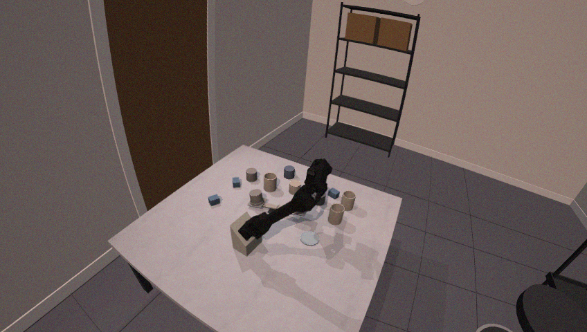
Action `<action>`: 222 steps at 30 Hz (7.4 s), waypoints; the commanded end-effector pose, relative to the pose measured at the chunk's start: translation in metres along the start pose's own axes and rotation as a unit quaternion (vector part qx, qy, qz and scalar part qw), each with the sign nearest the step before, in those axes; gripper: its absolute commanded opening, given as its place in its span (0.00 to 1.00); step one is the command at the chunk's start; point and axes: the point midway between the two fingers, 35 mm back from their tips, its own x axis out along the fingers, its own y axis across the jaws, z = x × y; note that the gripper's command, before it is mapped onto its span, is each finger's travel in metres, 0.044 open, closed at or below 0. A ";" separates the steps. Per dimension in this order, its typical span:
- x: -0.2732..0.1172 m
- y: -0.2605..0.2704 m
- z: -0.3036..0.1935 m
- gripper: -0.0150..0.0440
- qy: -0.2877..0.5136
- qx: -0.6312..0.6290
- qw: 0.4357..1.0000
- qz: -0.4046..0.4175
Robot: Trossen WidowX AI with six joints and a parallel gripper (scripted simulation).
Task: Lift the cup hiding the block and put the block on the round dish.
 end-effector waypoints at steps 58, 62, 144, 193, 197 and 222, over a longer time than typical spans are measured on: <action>0.062 -0.161 0.092 0.25 -0.003 0.002 1.000 0.016; 0.064 -0.172 0.094 0.25 -0.010 0.002 1.000 0.014; 0.055 -0.148 0.096 0.69 -0.020 -0.001 0.998 0.062; 0.043 0.027 -0.050 0.69 -0.020 -0.220 0.975 0.008; 0.050 0.028 -0.050 0.69 -0.020 -0.220 0.975 0.008; 0.070 0.028 -0.049 0.44 -0.020 -0.220 0.975 0.008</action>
